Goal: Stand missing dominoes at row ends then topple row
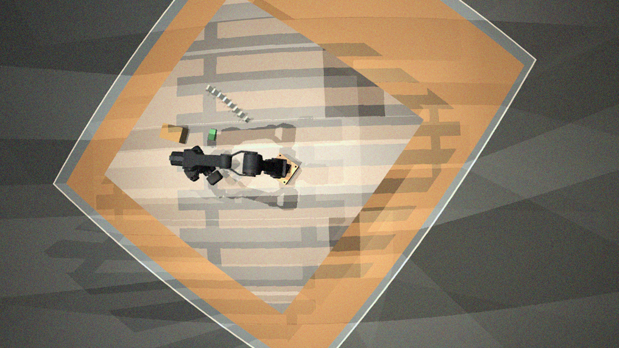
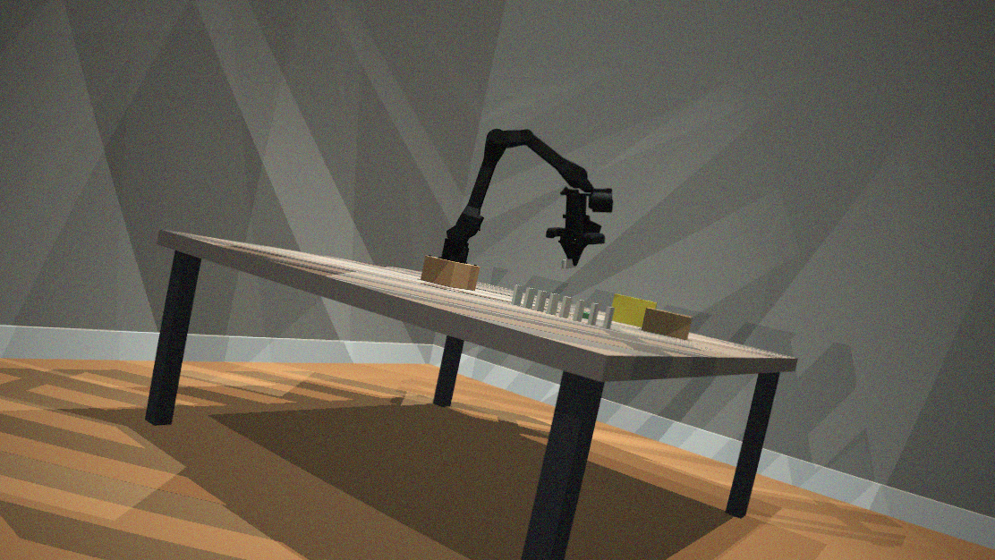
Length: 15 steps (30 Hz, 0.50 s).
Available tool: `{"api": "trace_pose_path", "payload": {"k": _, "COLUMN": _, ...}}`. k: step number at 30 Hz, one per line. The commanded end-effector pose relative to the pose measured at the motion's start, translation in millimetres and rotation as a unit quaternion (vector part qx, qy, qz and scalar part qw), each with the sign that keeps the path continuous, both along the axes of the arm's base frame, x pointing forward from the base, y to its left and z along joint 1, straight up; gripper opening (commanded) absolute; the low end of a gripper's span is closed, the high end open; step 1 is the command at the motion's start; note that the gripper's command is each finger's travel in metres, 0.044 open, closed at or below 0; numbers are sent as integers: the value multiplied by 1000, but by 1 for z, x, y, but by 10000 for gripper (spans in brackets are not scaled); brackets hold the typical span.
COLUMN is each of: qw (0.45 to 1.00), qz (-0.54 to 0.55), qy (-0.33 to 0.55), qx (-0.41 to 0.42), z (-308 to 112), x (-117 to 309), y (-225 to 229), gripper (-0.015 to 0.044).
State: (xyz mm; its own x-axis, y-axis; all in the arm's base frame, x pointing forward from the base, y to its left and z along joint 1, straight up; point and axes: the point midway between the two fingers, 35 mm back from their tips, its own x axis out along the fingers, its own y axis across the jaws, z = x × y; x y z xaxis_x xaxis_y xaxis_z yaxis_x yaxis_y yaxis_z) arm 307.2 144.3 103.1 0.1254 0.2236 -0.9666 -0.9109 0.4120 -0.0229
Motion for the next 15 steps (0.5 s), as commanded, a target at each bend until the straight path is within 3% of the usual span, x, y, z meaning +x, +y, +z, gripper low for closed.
{"api": "trace_pose_path", "payload": {"k": 1, "qw": 999, "qz": -24, "qy": -10, "qx": 44, "z": -12, "x": 12, "y": 5, "gripper": 28}}
{"api": "trace_pose_path", "payload": {"k": 15, "qw": 977, "qz": -80, "qy": -60, "qx": 188, "z": -34, "x": 49, "y": 10, "gripper": 28}}
